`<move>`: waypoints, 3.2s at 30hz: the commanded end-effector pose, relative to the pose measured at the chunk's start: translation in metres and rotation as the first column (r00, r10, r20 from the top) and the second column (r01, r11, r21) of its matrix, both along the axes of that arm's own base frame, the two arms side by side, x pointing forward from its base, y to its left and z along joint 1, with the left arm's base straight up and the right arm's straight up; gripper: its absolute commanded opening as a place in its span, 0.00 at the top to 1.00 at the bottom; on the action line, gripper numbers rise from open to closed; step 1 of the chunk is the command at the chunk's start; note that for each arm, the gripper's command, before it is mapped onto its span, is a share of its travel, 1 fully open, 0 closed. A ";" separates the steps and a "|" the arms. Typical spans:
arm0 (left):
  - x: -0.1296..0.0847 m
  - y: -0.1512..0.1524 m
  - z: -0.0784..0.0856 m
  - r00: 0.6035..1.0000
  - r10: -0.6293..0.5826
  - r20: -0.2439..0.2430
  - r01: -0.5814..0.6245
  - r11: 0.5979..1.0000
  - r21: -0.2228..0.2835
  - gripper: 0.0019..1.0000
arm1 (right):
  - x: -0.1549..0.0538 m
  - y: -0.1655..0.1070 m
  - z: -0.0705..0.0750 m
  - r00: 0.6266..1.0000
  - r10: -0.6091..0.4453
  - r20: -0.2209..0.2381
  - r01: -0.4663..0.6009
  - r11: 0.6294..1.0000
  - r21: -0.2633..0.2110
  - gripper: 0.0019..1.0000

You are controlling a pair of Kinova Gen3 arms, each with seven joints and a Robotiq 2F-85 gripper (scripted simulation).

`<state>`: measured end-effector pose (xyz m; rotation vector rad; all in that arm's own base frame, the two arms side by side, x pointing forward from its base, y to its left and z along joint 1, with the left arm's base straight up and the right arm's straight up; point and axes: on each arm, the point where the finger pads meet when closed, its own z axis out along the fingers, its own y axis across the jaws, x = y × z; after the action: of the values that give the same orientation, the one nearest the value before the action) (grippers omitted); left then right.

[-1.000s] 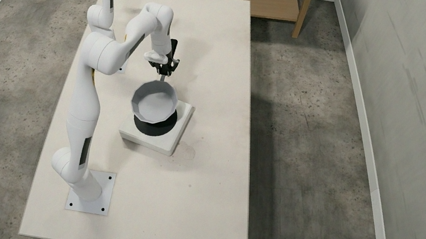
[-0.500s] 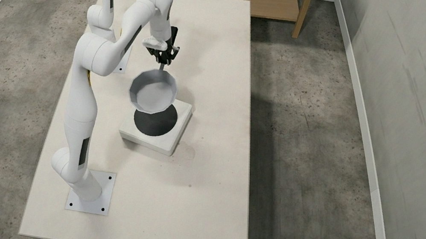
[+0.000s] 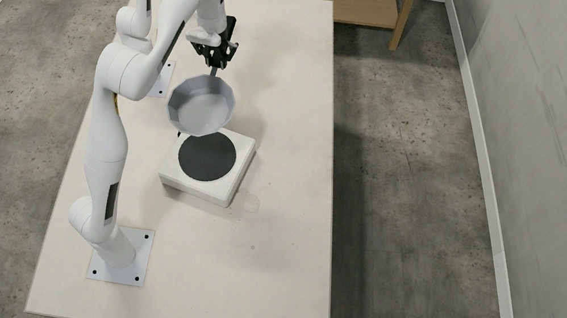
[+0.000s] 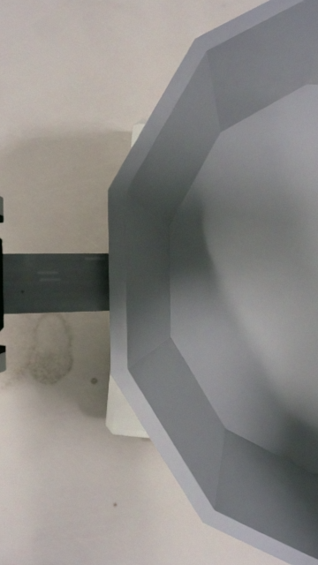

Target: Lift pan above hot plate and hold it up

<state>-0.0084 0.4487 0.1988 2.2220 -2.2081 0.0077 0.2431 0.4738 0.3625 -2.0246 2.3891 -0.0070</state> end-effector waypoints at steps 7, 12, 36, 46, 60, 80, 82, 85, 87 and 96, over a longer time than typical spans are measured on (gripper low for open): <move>0.000 0.001 0.001 1.000 0.000 0.000 0.000 1.000 0.003 0.00 | -0.005 -0.001 0.053 1.000 0.017 -0.008 -0.017 1.000 -0.007 0.98; 0.000 0.001 0.001 1.000 0.000 0.000 0.000 1.000 0.003 0.00 | -0.006 0.000 0.066 0.999 0.030 -0.013 -0.030 1.000 -0.008 0.98; 0.000 0.001 0.001 1.000 0.000 0.000 0.000 1.000 0.003 0.00 | -0.008 0.000 0.099 0.999 0.034 -0.014 -0.034 0.999 -0.002 0.98; 0.000 0.001 0.001 1.000 0.000 0.000 0.000 1.000 0.003 0.00 | -0.009 0.001 0.105 0.999 0.038 -0.008 -0.038 0.999 0.004 0.98; 0.000 0.001 0.001 1.000 0.000 0.000 0.000 1.000 0.003 0.00 | -0.009 0.001 0.106 0.999 0.039 -0.006 -0.039 0.999 0.007 0.98; 0.000 0.001 0.001 1.000 0.000 0.000 0.000 1.000 0.003 0.00 | -0.009 0.001 0.106 0.999 0.039 -0.006 -0.039 0.999 0.007 0.98; 0.000 0.001 0.001 1.000 0.000 0.000 0.000 1.000 0.003 0.00 | -0.009 0.001 0.106 0.999 0.039 -0.006 -0.039 0.999 0.007 0.98; 0.000 0.001 0.001 1.000 0.000 0.000 0.000 1.000 0.003 0.00 | -0.009 0.001 0.106 0.999 0.039 -0.006 -0.039 0.999 0.007 0.98; 0.000 0.001 0.001 1.000 0.000 0.000 0.000 1.000 0.003 0.00 | -0.009 0.001 0.106 0.999 0.039 -0.006 -0.039 0.999 0.007 0.98; 0.000 0.001 0.001 1.000 0.000 0.000 0.000 1.000 0.003 0.00 | -0.009 0.001 0.106 0.999 0.039 -0.006 -0.039 0.999 0.007 0.98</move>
<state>-0.0084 0.4487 0.1988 2.2220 -2.2081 0.0077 0.2368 0.4767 0.4665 -2.0492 2.3584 0.0106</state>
